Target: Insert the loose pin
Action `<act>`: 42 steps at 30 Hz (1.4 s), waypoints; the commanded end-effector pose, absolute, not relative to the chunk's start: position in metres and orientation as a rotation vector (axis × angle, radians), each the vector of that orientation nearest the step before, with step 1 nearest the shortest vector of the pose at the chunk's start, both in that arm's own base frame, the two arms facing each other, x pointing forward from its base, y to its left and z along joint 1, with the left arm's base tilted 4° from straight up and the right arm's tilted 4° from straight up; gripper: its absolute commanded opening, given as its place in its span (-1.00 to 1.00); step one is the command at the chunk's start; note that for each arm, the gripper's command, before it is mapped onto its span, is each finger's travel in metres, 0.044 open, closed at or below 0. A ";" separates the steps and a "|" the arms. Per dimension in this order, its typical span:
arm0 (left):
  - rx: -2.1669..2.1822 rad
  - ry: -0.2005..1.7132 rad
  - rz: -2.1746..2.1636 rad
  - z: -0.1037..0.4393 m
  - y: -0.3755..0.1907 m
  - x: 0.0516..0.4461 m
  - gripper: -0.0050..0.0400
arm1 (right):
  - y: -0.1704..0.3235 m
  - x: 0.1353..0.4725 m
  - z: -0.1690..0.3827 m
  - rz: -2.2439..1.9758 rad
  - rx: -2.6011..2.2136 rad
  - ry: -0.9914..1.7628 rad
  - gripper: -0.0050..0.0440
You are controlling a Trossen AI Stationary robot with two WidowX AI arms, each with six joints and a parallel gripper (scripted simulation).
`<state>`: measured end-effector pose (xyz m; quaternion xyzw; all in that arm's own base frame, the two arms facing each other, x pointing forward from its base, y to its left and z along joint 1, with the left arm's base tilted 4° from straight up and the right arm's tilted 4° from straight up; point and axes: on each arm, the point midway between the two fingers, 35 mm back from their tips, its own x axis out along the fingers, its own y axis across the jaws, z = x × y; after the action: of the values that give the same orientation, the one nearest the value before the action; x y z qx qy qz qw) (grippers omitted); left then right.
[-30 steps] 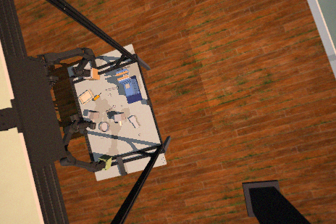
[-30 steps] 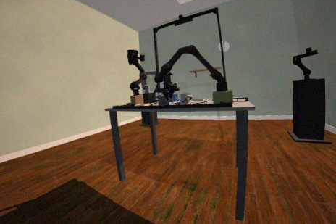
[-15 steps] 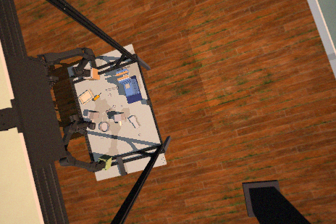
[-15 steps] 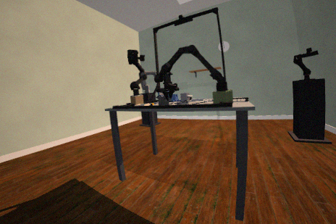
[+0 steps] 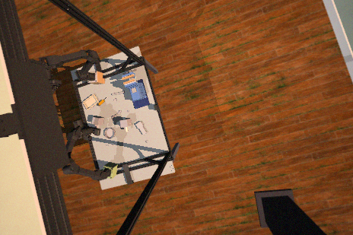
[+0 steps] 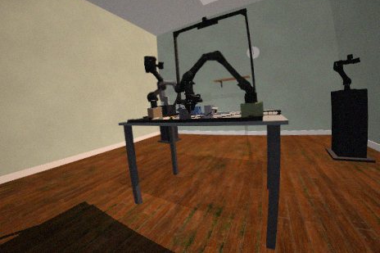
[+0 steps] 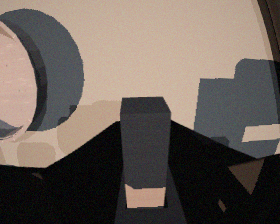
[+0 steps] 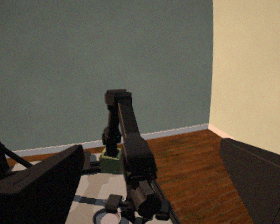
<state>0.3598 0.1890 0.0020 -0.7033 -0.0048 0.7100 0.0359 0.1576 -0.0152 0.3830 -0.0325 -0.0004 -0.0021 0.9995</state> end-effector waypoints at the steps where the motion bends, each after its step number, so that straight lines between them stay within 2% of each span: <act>1: -2.176 -0.018 2.166 0.004 0.190 0.364 -0.78 | -0.015 0.158 0.383 0.000 -0.066 0.000 0.84; 42: -2.182 -0.016 2.157 0.000 0.190 0.374 -0.78 | -0.015 0.158 0.383 0.000 -0.066 0.000 0.84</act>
<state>0.3693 0.1892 -0.0010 -0.7082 -0.0046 0.7050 0.0370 0.1576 -0.0152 0.3830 -0.0325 -0.0004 -0.0021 0.9995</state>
